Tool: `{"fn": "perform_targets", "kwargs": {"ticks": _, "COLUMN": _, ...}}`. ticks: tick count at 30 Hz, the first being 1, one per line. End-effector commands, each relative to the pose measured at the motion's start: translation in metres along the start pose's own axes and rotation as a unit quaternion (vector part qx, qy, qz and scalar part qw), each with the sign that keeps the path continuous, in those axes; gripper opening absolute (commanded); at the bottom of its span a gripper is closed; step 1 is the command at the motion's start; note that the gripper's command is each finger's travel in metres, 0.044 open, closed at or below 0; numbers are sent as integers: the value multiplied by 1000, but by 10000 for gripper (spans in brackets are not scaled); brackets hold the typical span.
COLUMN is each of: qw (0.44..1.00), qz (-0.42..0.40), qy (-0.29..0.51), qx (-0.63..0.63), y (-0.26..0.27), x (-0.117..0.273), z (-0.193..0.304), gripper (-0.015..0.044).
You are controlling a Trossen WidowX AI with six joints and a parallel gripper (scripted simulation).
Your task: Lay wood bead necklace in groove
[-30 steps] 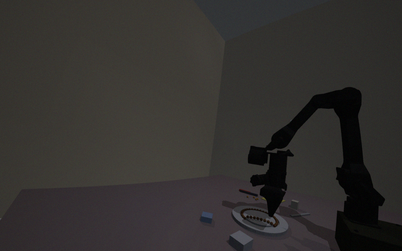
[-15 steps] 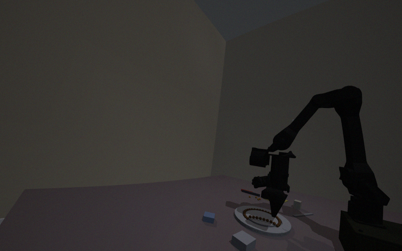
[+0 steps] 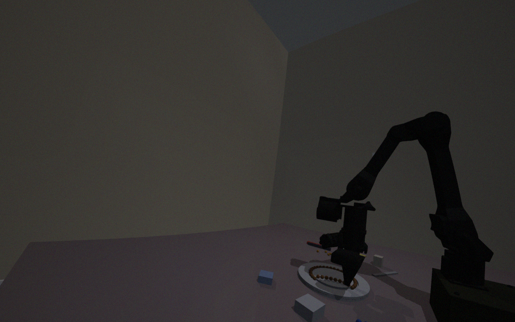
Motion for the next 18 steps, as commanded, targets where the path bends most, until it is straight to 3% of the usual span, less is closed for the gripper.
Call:
{"fn": "perform_targets", "kwargs": {"ticks": 1, "qw": 1000, "qz": 0, "qy": 3, "qx": -4, "y": 0, "x": -6, "z": 2, "gripper": 120}}
{"fn": "perform_targets", "kwargs": {"ticks": 3, "qw": 1000, "qz": 0, "qy": 3, "qx": -4, "y": 0, "x": -6, "z": 2, "gripper": 120}}
{"fn": "perform_targets", "kwargs": {"ticks": 8, "qw": 1000, "qz": 0, "qy": 2, "qx": 0, "y": 0, "x": -4, "z": 1, "gripper": 0}}
{"fn": "perform_targets", "kwargs": {"ticks": 18, "qw": 1000, "qz": 0, "qy": 2, "qx": 0, "y": 0, "x": -4, "z": 1, "gripper": 0}}
Point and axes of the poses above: the point midway between the two fingers, 35 mm back from their tips, its own x axis back along the fingers, its own y axis across the jaws, z = x × y, the point moved 1 cm from there along x, back along the fingers, and after that the axes turned 6 degrees about x, right-handed, at the moved point
